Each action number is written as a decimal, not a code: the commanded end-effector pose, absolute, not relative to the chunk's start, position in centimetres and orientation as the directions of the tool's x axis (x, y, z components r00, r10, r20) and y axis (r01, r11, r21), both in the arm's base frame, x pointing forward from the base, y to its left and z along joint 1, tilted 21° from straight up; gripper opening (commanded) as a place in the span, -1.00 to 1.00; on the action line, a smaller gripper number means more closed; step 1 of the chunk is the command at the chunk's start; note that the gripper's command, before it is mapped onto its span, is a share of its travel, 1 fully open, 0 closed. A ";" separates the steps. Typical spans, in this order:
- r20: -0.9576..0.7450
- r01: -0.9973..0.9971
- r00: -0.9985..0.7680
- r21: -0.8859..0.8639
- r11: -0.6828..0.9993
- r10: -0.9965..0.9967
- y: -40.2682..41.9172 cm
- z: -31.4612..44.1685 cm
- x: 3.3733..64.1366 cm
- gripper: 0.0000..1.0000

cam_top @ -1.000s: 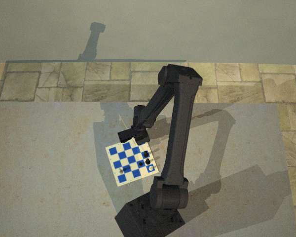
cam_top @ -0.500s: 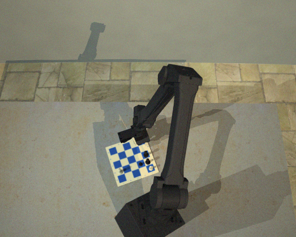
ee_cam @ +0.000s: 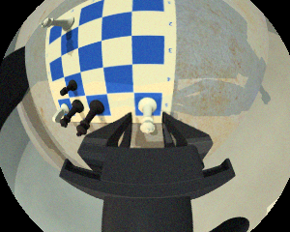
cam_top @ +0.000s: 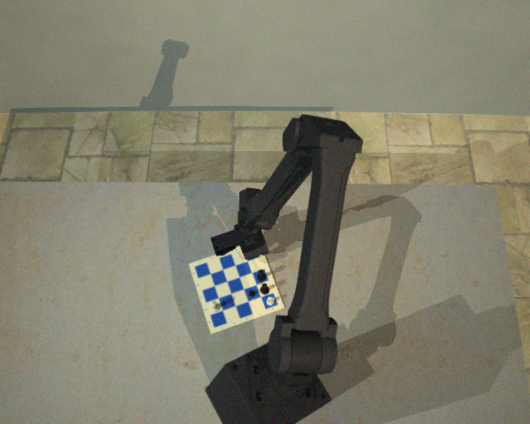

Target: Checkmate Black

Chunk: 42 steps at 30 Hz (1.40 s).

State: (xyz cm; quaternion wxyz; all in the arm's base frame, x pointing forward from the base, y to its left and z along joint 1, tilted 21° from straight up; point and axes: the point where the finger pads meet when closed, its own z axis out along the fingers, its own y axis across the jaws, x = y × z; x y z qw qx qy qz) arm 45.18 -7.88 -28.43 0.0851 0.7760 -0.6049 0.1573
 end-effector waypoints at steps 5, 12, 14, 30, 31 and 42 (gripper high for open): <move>0.347 -0.962 0.222 -0.072 -0.262 -0.911 -6.7 -26.1 45.6 -0.20; 0.350 -0.963 0.221 -0.072 -0.261 -0.910 -5.6 -22.7 45.0 -0.20; 0.350 -0.963 0.221 -0.072 -0.261 -0.910 -5.3 -21.7 44.8 -0.20; 0.351 -0.962 0.217 -0.082 -0.261 -0.911 -4.3 -19.0 45.0 1.00; 0.351 -0.962 0.217 -0.082 -0.261 -0.911 -4.3 -19.0 45.0 1.00; 0.352 -0.962 0.216 -0.084 -0.261 -0.911 -4.3 -18.9 45.0 1.00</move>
